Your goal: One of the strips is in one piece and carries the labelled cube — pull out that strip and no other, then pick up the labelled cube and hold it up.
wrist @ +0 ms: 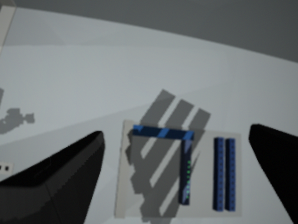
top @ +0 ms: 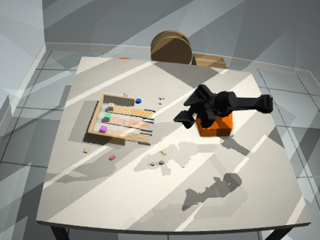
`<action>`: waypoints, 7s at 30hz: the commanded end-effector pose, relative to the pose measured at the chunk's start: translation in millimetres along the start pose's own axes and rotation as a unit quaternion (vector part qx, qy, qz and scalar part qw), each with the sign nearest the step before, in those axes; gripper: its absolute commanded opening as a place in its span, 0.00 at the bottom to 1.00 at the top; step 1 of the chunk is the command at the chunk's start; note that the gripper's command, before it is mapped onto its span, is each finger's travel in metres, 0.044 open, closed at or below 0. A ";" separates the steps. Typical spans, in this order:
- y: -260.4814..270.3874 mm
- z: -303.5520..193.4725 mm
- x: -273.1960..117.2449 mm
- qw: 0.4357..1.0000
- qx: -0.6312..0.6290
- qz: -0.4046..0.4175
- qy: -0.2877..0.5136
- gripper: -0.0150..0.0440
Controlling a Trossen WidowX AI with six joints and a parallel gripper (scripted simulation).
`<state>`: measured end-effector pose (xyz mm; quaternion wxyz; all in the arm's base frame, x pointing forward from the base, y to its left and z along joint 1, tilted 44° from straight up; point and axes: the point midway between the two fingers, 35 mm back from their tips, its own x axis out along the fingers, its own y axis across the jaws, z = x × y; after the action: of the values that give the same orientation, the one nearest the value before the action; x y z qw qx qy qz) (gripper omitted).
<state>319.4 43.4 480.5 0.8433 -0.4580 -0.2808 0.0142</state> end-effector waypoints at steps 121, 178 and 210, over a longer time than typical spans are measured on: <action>455.6 -322.1 -258.3 0.193 0.632 0.374 0.651 0.25; 462.5 -320.2 -259.9 0.193 0.632 0.374 0.650 0.25; 456.4 -299.4 -285.1 0.192 0.632 0.374 0.651 0.25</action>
<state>342.8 -5.4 -131.6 0.6356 0.3303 0.6700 0.1950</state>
